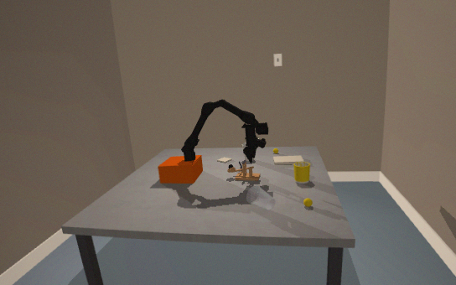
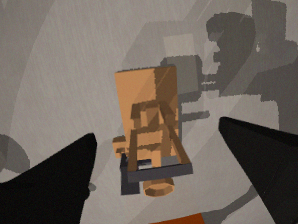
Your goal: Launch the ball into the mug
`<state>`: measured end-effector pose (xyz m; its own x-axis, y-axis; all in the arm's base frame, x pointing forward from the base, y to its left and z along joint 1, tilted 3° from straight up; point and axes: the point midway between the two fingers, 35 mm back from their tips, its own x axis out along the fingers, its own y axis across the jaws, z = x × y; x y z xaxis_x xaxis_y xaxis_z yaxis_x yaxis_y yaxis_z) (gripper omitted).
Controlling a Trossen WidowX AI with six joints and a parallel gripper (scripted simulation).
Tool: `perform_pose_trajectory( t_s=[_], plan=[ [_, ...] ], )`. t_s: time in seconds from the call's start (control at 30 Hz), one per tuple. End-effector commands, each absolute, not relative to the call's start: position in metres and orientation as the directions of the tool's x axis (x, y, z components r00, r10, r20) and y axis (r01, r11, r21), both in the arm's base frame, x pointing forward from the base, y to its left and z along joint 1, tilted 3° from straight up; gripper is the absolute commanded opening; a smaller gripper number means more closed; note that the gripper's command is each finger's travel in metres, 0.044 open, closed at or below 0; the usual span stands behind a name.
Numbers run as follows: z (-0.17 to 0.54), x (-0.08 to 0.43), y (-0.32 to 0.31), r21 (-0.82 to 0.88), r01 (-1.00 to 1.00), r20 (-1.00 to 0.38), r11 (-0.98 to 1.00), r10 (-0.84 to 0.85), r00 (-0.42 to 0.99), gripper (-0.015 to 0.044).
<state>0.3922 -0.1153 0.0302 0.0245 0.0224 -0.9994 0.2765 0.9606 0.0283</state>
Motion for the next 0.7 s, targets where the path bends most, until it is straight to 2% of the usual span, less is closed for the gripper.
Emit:
perform_pose_trajectory(
  t_s=[0.0,0.67],
  plan=[
    [0.001,0.387,-0.112,0.032,0.275,-0.999,0.961,0.032,0.004,0.044],
    [-0.024,0.388,-0.112,0.032,0.275,-0.999,0.961,0.032,0.004,0.044]
  ],
)
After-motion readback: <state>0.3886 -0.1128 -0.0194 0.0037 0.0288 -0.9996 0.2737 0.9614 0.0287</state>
